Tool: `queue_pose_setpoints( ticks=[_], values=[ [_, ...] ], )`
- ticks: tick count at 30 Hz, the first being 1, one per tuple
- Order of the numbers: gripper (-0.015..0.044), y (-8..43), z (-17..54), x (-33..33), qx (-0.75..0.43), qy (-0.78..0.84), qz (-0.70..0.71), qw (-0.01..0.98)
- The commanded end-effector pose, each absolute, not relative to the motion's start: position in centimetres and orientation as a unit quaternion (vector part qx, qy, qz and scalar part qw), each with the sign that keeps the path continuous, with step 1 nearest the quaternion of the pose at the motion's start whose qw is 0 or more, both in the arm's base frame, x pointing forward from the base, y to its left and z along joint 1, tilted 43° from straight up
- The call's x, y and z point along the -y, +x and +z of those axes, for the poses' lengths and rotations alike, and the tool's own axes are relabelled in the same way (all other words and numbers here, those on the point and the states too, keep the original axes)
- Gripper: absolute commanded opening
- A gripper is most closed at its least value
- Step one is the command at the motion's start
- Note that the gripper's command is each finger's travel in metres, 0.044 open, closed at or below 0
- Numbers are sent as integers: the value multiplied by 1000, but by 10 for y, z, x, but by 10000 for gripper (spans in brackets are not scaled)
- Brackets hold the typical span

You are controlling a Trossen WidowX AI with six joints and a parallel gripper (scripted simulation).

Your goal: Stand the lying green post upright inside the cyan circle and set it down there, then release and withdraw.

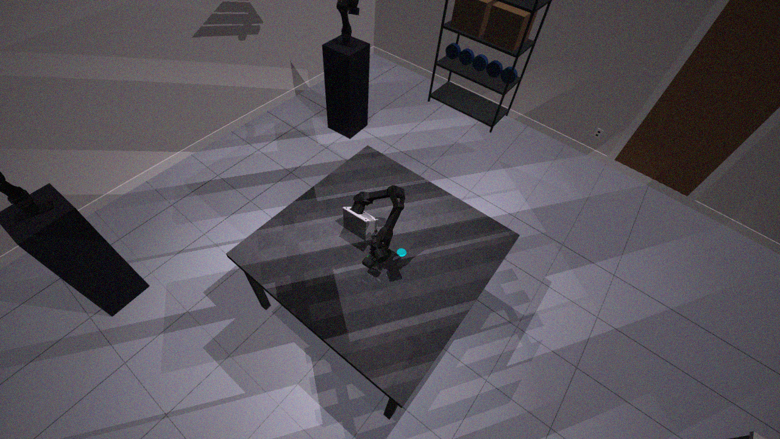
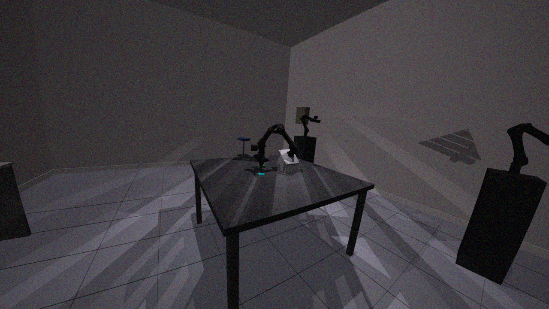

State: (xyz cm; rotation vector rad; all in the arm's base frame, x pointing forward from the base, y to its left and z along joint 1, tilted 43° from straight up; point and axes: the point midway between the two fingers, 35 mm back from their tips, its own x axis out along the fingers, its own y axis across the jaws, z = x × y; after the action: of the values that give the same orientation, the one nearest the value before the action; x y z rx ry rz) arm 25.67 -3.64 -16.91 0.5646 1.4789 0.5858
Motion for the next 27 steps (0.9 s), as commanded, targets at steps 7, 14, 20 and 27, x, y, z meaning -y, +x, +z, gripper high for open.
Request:
queue_pose_setpoints(
  ticks=[7, 14, 20, 27],
  values=[
    [23, 262, -148, 61, -653, 245, 256, 669],
    [23, 262, -132, 76, -653, 245, 255, 669],
    [23, 261, -117, 89, -653, 244, 255, 669],
    [23, 259, -100, 103, -654, 245, 256, 669]
  ],
)
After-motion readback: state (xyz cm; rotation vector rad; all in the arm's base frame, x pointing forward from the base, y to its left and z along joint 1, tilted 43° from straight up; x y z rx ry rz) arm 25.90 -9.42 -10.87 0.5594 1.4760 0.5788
